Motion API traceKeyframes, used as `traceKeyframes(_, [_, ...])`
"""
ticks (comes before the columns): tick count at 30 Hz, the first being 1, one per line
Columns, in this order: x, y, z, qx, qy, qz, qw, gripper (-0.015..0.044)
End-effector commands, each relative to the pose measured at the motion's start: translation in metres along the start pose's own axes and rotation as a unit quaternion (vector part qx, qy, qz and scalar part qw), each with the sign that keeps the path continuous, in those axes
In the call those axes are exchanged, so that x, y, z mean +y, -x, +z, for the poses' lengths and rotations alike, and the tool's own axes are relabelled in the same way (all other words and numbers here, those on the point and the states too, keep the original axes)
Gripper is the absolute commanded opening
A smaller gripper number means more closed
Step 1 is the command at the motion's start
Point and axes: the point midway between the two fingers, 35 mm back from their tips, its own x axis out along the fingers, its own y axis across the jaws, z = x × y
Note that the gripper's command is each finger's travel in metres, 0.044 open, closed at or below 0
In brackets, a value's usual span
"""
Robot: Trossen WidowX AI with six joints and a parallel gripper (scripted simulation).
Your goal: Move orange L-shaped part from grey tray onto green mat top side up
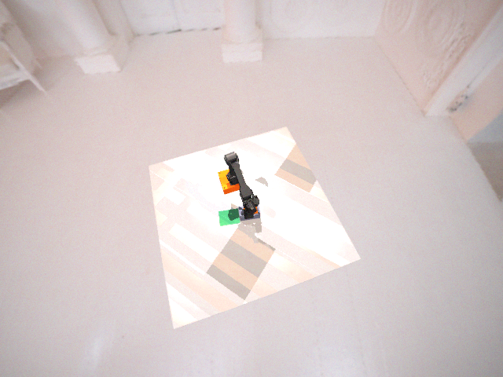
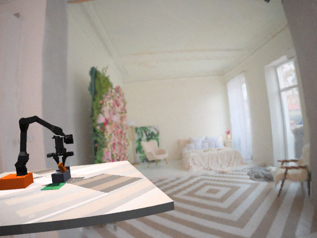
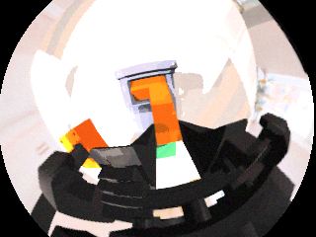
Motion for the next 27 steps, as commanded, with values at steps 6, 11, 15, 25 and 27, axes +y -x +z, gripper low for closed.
traceKeyframes(6, [-0.001, 0.016, 0.001, -0.003, 0.001, -0.002, 1.0, 0.0])
traceKeyframes(11, [-0.001, 0.024, 0.001, -0.003, 0.001, -0.002, 1.0, 0.0])
traceKeyframes(15, [-0.001, 0.031, 0.001, -0.003, 0.001, -0.002, 1.0, 0.0])
traceKeyframes(25, [-0.001, 0.046, 0.001, -0.003, 0.001, -0.002, 1.0, 0.0])
traceKeyframes(27, [-0.001, 0.05, 0.001, -0.003, 0.001, -0.002, 1.0, 0.0])
